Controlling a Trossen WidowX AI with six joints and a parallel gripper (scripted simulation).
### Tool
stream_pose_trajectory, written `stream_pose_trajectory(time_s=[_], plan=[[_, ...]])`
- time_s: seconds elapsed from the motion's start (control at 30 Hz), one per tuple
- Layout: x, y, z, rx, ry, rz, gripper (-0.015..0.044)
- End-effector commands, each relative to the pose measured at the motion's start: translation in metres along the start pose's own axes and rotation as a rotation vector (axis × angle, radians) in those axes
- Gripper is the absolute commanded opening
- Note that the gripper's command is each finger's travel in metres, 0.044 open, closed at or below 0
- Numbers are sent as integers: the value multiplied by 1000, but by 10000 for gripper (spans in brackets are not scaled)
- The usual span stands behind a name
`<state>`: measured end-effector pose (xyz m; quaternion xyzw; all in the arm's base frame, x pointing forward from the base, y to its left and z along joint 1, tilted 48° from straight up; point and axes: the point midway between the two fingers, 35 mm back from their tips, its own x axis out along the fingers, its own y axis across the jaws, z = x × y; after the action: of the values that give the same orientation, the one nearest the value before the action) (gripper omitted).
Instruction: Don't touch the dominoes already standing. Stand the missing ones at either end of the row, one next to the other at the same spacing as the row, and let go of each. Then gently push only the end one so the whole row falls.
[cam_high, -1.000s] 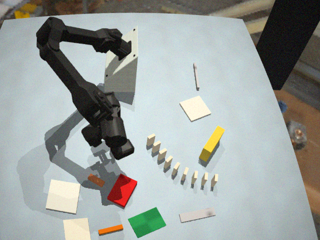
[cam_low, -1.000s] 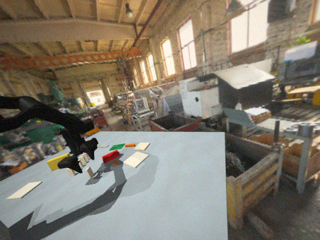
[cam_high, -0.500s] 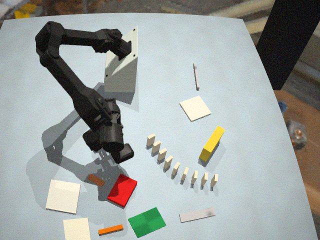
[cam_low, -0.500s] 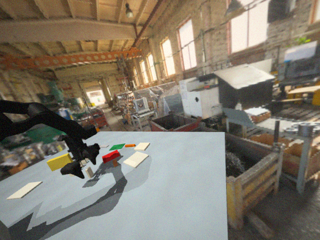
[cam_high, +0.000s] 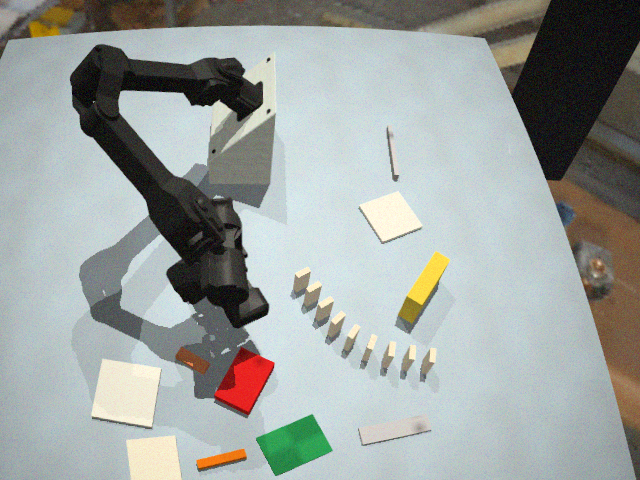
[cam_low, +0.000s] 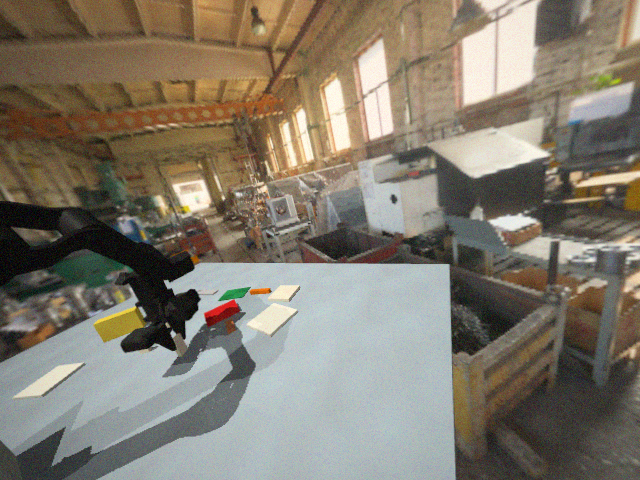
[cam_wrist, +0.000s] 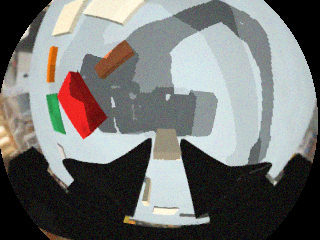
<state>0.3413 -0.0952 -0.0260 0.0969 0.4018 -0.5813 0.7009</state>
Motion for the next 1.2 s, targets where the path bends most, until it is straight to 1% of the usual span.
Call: stream_pose_trajectory(time_s=[0.0, 0.27, 0.33, 0.53, 0.6, 0.67, 0.87, 0.93, 1.17], plan=[[1, 0, 0, -6, -4, -4, 107], [-1, 0, 0, -7, -3, -4, 107], [-19, 3, 1, -12, 3, -5, 107], [-108, 4, 0, -10, 8, -3, 107], [-127, 2, -1, -4, 6, 0, 107], [-135, 1, -1, -1, 4, 2, 107], [-135, 1, -3, -20, 5, 2, 107], [-135, 3, -17, -172, 8, 5, 107], [-135, 2, -87, -1002, 11, 15, 107]])
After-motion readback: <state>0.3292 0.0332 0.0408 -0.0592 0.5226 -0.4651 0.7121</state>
